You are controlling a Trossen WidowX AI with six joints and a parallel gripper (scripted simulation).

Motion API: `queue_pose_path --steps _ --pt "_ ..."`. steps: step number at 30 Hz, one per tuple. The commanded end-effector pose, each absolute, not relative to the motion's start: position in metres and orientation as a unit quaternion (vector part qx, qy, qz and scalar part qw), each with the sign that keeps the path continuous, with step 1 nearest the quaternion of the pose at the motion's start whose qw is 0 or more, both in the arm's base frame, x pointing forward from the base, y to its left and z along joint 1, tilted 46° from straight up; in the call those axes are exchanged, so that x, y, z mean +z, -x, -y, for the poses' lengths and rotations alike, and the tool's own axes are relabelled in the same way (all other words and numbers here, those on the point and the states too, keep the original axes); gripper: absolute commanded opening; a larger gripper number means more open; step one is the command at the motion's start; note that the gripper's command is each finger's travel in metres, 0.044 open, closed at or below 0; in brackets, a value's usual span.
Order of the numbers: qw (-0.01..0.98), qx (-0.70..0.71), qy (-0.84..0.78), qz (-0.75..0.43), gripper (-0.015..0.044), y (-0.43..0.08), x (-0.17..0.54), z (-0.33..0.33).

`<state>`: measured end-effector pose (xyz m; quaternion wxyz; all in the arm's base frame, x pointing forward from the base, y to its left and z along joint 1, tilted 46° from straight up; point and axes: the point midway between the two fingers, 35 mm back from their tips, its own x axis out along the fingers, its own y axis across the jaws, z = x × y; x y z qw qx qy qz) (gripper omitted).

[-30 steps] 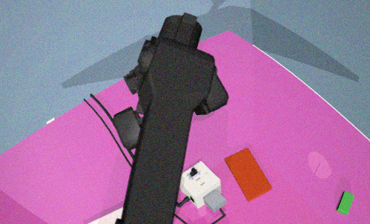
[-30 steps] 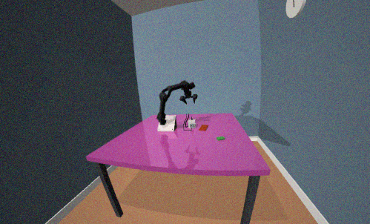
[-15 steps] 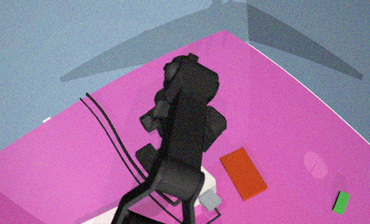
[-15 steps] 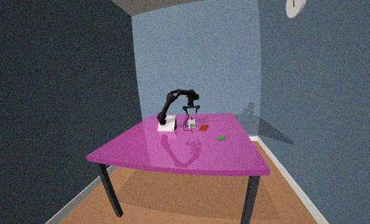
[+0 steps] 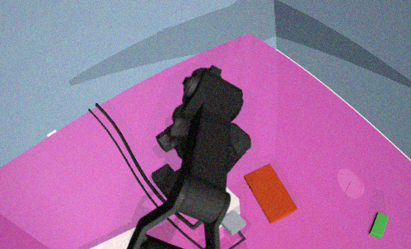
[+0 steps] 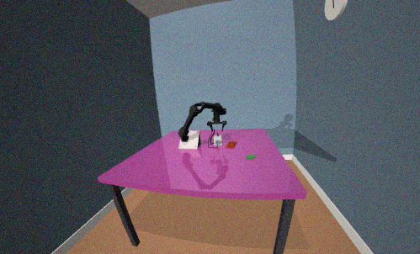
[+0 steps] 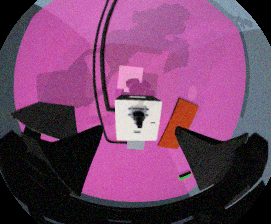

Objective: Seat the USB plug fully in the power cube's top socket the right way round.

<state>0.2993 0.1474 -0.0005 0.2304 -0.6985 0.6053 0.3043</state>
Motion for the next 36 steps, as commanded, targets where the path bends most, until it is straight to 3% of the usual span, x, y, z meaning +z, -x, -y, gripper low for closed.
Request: queue_pose_path --steps 1,15,31,36 --pt "0.228 0.304 0.701 -0.603 0.044 -0.3001 -0.0032 -0.1442" --pt "0.228 0.304 0.701 -0.603 0.044 -0.3011 -0.0117 -0.1355" --pt "0.23 0.304 0.699 -0.605 0.002 -0.3005 -0.0107 -0.1369" --pt "0.23 0.304 0.699 -0.605 0.0 -0.3005 -0.0107 -0.1369"
